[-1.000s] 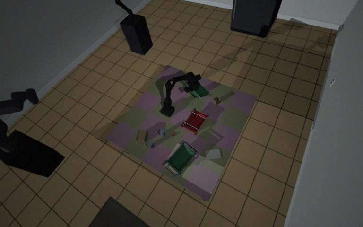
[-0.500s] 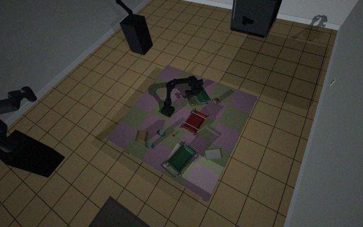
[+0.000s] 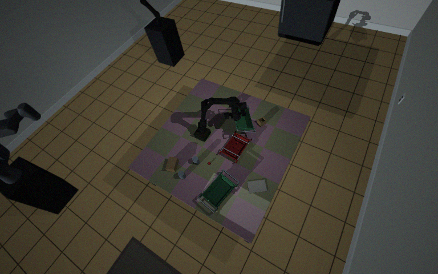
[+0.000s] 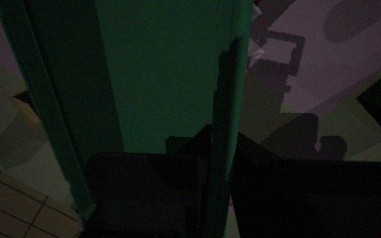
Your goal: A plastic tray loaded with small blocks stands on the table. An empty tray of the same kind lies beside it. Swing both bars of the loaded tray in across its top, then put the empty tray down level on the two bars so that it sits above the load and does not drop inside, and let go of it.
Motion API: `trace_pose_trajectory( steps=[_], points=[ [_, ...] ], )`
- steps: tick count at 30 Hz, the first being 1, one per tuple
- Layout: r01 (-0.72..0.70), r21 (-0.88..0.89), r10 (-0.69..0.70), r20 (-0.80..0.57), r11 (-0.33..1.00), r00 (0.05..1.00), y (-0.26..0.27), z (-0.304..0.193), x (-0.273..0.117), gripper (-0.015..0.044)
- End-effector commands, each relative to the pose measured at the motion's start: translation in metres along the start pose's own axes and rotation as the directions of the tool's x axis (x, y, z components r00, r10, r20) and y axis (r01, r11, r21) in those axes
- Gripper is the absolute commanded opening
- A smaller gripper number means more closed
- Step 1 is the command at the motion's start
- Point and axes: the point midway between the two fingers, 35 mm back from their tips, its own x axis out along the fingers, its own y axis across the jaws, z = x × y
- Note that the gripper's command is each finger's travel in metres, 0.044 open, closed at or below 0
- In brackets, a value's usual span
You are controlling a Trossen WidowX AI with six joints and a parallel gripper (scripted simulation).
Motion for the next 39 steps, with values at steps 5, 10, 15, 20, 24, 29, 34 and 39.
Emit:
trace_pose_trajectory(
  steps=[5,10,15,20,24,29,34,39],
  points=[
    [-0.014,0.125,0.014,0.0,0.992,1.0,-0.003,0.03,-0.003,0.0],
    [-0.014,0.2,0.014,0.001,0.98,1.0,-0.007,0.049,-0.003,0.0],
    [-0.014,0.273,0.014,0.003,0.962,1.0,-0.013,0.068,-0.003,0.0],
    [-0.014,0.345,0.013,0.004,0.939,1.0,-0.019,0.086,-0.003,0.0],
    [-0.014,0.401,0.013,0.005,0.916,1.0,-0.025,0.101,-0.003,0.0],
    [-0.014,0.469,0.013,0.007,0.883,1.0,-0.034,0.118,-0.003,0.0],
    [-0.015,0.534,0.012,0.008,0.845,1.0,-0.043,0.135,-0.003,0.0],
    [-0.015,0.597,0.012,0.01,0.802,1.0,-0.054,0.152,-0.004,0.0]
  ],
)
